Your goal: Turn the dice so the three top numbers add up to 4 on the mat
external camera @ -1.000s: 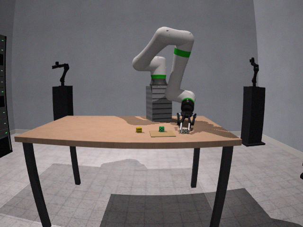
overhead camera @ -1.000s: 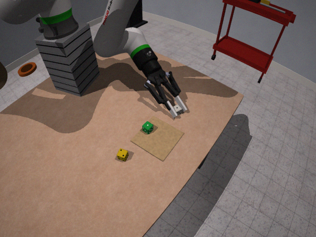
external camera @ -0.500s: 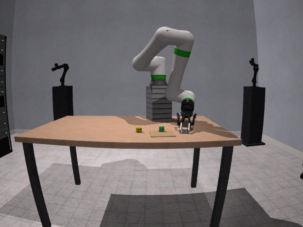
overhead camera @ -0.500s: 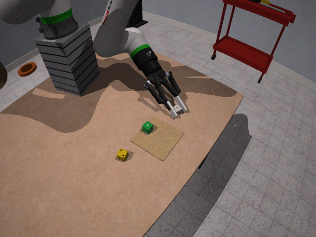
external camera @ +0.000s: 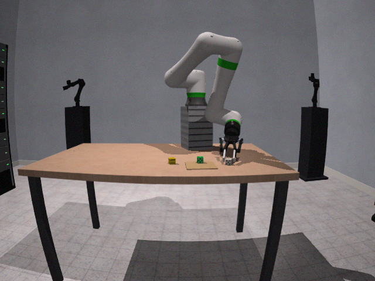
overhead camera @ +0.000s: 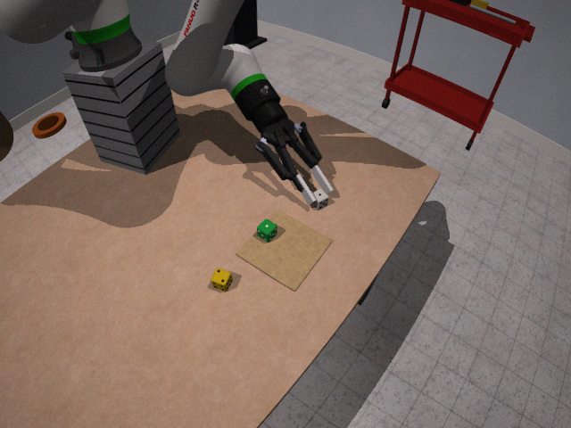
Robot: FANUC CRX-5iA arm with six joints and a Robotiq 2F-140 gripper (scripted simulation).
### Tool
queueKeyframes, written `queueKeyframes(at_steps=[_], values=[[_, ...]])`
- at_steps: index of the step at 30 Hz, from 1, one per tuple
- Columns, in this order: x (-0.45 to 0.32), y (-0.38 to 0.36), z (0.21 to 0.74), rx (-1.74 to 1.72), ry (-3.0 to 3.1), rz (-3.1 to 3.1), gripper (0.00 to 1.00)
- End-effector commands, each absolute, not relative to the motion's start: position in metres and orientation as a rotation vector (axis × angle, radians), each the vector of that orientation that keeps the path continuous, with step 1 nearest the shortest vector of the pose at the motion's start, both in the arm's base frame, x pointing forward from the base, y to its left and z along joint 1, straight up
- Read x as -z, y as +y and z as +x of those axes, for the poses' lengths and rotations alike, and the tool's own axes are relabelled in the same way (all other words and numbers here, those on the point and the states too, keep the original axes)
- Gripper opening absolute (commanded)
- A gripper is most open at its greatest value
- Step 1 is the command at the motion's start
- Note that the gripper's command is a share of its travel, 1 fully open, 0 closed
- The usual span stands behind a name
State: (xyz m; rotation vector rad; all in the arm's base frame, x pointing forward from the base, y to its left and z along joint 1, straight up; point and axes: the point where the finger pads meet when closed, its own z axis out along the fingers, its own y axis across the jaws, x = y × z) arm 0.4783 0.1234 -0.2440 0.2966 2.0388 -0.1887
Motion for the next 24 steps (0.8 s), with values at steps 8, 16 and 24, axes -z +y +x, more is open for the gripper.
queueKeyframes(at_steps=[8, 16, 24], values=[[0.231, 0.131, 0.455, 0.190, 2.039, 0.298, 0.28], [0.229, 0.131, 0.453, 0.190, 2.039, 0.298, 0.28], [0.213, 0.132, 0.453, 0.190, 2.039, 0.298, 0.28]])
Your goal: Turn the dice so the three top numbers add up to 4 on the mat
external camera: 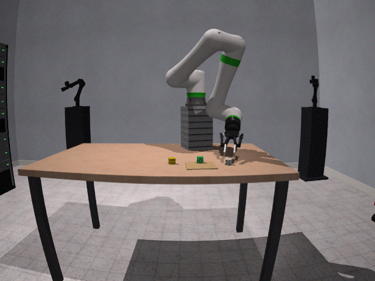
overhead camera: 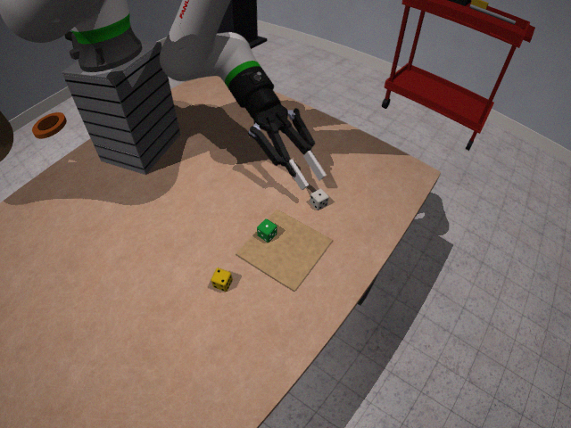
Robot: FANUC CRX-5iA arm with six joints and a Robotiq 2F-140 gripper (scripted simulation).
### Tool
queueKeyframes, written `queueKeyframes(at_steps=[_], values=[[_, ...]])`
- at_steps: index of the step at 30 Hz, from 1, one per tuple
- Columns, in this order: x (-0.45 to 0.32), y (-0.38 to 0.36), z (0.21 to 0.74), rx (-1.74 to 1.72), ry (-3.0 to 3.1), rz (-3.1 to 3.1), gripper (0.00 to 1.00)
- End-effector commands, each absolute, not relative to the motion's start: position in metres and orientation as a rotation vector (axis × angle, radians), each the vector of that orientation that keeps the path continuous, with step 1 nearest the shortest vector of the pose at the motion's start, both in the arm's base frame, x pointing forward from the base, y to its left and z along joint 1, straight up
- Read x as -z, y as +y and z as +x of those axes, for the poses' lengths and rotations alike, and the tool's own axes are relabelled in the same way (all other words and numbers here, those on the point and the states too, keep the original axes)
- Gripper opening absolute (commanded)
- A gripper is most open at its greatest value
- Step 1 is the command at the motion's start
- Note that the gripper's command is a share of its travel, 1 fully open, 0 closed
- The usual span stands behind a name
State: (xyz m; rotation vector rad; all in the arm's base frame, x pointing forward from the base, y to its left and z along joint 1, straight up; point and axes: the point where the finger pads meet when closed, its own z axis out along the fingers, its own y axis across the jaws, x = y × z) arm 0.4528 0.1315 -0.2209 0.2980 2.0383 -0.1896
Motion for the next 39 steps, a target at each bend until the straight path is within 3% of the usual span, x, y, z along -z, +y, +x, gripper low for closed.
queueKeyframes(at_steps=[1, 22, 39], values=[[0.208, 0.132, 0.453, 0.190, 2.039, 0.298, 0.28], [0.169, 0.130, 0.455, 0.186, 2.031, 0.323, 0.28], [0.148, 0.074, 0.497, 0.077, 1.781, 0.891, 0.28]])
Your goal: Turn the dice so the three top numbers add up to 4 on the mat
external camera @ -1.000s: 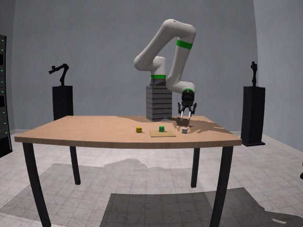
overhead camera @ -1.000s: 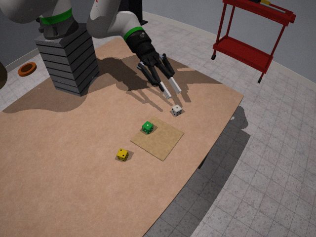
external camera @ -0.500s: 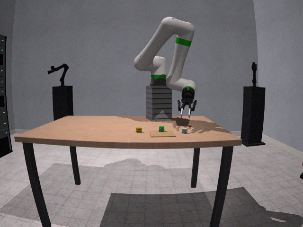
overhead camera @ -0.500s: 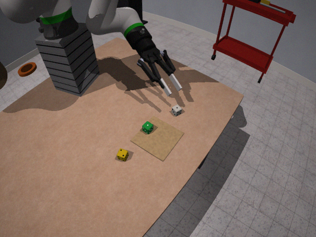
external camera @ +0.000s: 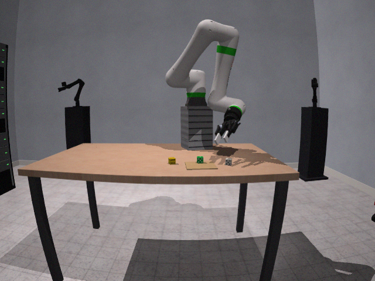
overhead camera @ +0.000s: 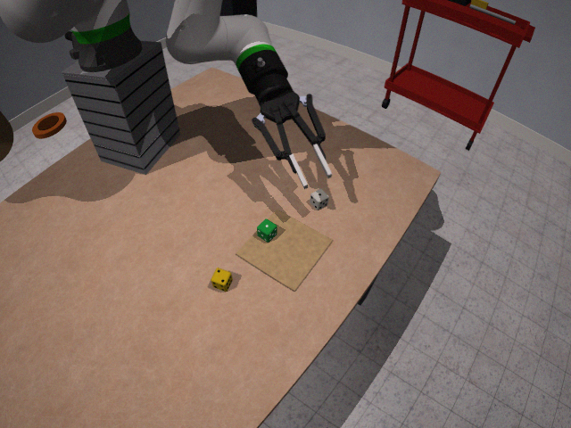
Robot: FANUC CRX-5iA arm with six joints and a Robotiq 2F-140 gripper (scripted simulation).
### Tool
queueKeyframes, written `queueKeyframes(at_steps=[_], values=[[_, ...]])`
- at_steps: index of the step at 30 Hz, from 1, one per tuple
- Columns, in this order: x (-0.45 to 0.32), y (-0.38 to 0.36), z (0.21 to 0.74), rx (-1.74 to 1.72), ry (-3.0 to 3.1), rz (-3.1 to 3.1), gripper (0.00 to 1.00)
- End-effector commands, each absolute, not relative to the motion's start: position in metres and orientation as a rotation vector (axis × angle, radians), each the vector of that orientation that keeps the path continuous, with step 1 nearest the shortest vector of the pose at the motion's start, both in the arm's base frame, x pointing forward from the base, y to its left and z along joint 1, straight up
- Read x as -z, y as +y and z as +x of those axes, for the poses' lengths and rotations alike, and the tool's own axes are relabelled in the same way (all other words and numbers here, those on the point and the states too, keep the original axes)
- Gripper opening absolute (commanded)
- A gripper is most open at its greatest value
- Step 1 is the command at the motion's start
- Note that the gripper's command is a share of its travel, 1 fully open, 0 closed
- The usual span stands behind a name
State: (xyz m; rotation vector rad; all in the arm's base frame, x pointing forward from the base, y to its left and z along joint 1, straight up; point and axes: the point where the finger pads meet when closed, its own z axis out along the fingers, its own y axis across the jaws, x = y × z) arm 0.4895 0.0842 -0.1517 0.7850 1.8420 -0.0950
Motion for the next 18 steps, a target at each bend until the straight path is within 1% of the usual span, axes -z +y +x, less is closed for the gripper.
queueKeyframes(at_steps=[1, 8, 18], values=[[0.145, 0.067, 0.501, 0.061, 1.739, 0.959, 0.28], [0.138, 0.049, 0.510, 0.014, 1.617, 1.132, 0.28], [0.125, 0.010, 0.523, -0.103, 1.288, 1.485, 0.28]])
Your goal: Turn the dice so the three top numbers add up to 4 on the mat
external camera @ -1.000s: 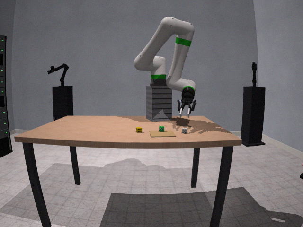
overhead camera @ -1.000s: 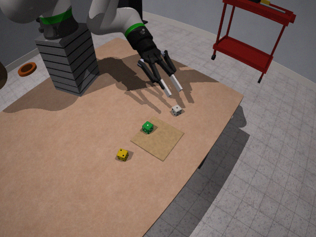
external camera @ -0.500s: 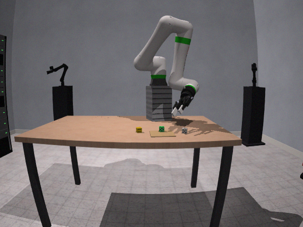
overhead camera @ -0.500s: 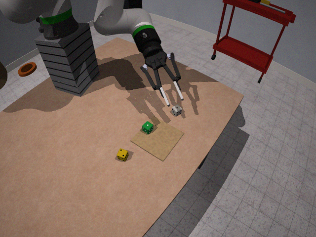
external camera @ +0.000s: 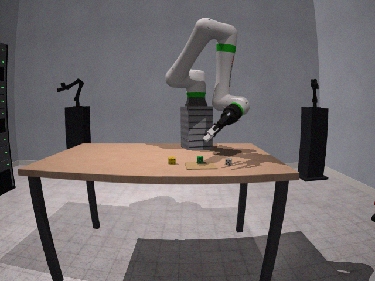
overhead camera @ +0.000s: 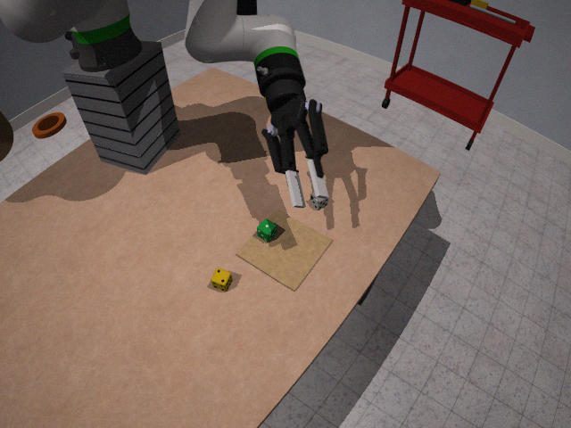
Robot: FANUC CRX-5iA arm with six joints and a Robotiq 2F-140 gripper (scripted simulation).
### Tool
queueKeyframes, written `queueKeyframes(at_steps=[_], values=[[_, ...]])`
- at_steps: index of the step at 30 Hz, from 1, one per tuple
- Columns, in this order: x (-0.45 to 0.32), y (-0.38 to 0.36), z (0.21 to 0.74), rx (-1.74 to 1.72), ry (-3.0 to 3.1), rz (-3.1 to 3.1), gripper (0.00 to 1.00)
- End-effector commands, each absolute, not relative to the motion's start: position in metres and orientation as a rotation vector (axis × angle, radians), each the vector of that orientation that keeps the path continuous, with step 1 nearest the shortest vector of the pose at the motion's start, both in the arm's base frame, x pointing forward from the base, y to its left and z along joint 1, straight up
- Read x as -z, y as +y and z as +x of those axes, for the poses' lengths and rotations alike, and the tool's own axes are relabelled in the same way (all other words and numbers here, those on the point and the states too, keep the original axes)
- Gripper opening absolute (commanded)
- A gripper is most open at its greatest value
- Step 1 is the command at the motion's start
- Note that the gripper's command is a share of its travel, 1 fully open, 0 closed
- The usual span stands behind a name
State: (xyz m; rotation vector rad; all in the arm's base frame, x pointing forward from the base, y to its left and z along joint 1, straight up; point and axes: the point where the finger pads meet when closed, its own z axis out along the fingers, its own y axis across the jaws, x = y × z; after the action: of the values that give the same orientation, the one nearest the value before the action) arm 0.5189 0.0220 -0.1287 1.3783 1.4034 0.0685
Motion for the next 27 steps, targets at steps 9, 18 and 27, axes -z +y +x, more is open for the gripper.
queueKeyframes(at_steps=[9, 18, 27], values=[[0.116, -0.016, 0.526, -0.198, 0.994, 1.712, 0.28], [0.111, -0.039, 0.525, -0.297, 0.659, 1.899, 0.28], [0.108, -0.056, 0.521, -0.388, 0.309, 2.034, 0.28]])
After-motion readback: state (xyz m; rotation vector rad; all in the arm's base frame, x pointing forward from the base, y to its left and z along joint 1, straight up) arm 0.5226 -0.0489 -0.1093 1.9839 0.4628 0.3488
